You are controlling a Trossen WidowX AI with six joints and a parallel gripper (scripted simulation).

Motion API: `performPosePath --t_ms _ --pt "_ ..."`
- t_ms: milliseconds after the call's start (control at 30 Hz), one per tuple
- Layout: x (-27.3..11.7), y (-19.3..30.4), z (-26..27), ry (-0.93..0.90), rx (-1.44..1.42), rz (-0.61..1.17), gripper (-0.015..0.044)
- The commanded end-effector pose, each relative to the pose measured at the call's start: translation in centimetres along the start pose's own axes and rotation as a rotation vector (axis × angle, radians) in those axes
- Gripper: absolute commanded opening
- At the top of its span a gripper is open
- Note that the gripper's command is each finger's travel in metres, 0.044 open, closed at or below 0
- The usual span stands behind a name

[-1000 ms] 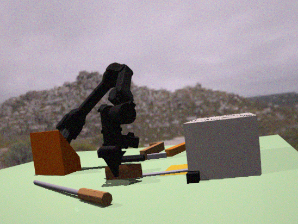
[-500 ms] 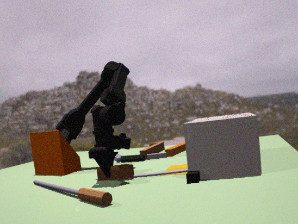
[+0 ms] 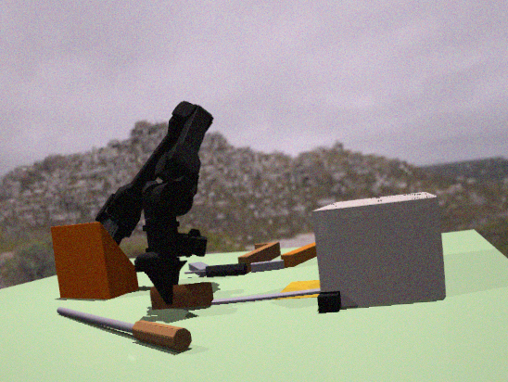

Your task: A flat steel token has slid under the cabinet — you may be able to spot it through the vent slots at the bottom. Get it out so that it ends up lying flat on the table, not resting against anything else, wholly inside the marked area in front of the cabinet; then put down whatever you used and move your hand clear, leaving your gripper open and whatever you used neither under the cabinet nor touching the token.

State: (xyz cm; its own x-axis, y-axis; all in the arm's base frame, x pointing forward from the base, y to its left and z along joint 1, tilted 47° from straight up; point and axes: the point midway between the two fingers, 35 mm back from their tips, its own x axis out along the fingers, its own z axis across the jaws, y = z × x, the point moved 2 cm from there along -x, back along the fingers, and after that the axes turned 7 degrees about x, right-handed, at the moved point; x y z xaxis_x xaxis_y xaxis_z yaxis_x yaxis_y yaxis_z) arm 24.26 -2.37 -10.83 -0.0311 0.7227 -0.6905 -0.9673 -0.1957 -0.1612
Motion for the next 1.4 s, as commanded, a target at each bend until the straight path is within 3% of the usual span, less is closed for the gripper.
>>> performPosePath --t_ms 0,1367 --pt "0.08 0.58 -0.06 -0.003 0.002 0.002 0.0000" --pt "-0.30 0.23 -0.06 -0.003 -0.281 0.001 0.0000"
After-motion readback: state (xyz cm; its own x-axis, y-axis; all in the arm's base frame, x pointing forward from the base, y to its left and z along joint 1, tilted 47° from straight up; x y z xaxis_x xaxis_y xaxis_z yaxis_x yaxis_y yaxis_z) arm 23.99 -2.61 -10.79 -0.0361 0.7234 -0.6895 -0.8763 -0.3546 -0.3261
